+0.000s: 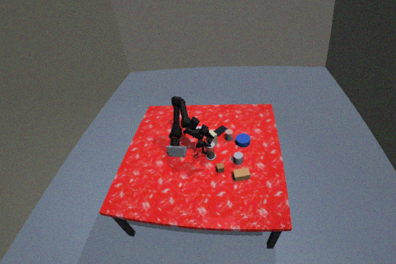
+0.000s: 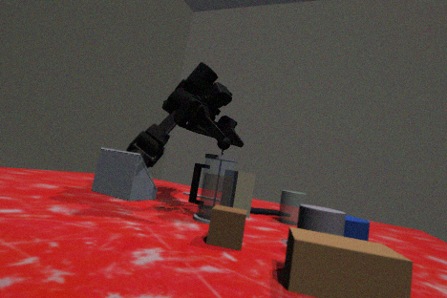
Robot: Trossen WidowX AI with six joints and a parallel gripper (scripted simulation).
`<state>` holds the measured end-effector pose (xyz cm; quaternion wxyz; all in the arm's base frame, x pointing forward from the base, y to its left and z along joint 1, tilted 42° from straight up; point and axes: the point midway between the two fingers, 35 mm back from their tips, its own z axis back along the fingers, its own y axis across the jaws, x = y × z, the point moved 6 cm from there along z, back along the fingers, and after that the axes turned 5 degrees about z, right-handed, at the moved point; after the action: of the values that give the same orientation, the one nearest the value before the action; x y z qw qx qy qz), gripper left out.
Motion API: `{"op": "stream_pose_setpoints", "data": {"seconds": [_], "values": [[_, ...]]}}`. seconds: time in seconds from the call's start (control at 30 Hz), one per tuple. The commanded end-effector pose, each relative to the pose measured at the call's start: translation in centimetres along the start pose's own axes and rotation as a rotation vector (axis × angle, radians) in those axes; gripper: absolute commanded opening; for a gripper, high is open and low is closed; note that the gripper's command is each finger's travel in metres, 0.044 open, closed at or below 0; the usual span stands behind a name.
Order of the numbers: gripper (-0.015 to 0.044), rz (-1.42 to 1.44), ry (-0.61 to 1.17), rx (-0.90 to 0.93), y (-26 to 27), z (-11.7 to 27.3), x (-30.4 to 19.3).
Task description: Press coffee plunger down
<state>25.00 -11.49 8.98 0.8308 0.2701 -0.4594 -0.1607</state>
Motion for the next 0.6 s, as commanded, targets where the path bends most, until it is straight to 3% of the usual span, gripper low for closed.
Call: {"op": "stream_pose_setpoints", "data": {"seconds": [0.0,0.37,0.57], "values": [[0.0440,0.000,0.000,-0.003,0.0,0.0,0.0],[0.0440,-0.015,0.016,-0.009,-0.2,5.4,5.9],[0.0440,-0.016,0.016,-0.009,-0.1,5.5,5.9]]}}
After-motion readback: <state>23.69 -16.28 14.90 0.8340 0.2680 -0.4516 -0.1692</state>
